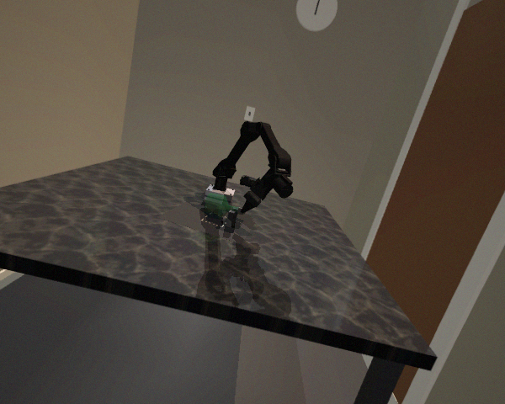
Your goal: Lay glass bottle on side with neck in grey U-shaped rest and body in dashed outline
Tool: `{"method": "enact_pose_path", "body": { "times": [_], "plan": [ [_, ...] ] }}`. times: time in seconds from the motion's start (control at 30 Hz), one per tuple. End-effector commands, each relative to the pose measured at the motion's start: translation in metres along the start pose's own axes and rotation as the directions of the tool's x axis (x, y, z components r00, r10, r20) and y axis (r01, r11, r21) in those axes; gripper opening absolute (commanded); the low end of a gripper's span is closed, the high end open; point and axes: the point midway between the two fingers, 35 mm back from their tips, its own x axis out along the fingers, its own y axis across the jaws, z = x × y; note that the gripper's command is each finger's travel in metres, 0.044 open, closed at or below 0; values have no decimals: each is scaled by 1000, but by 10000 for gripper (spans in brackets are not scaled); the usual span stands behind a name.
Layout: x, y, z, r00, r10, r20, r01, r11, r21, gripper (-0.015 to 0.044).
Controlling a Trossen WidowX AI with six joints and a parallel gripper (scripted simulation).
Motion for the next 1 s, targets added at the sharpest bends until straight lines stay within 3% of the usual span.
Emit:
{"method": "enact_pose_path", "body": {
  "times": [0.0, 0.97],
  "plan": [
    [2, 0, 1, 1000, -1, 2, 1, 1000, 0, 102],
    [7, -1, 0, 1000, 11, -19, -11, 1000, 8, 102]
  ]
}}
